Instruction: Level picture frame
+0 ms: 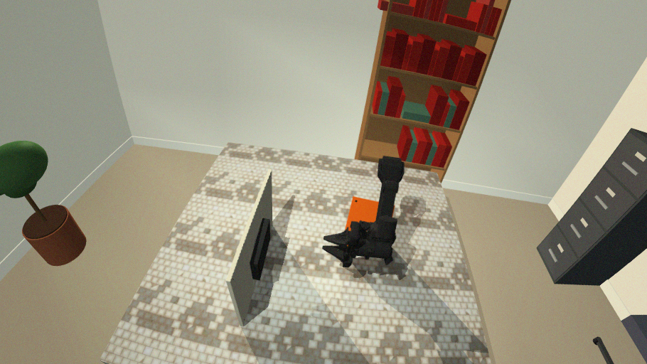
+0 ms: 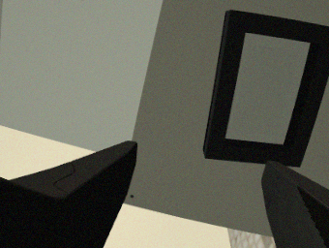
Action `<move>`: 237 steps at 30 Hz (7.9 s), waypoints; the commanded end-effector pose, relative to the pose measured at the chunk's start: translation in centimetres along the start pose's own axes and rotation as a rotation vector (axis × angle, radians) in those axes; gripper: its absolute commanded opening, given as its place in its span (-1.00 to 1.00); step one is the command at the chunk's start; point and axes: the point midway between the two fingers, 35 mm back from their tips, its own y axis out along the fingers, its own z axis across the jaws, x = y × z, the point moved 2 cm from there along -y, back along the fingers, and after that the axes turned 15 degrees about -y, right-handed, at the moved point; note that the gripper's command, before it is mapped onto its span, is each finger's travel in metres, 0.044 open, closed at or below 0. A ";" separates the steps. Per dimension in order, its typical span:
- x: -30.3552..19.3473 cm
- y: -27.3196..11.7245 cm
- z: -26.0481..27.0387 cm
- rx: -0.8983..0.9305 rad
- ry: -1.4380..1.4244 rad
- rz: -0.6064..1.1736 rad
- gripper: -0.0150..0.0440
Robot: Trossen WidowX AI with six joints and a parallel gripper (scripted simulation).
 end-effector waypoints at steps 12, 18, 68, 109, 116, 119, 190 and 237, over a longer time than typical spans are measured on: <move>-3.4 4.8 0.0 0.208 -0.058 0.027 0.39; -1.7 8.1 -3.4 0.040 -0.013 -0.007 0.39; -1.4 16.2 -3.3 0.037 -0.013 -0.008 0.39; -1.3 19.8 -3.2 0.039 -0.013 -0.007 0.39; -1.3 19.8 -3.2 0.039 -0.013 -0.007 0.39; -1.3 19.8 -3.2 0.039 -0.013 -0.007 0.39; -1.0 19.8 -2.1 0.039 -0.014 -0.007 -0.49; -0.8 19.8 -2.1 0.039 -0.014 -0.007 -0.49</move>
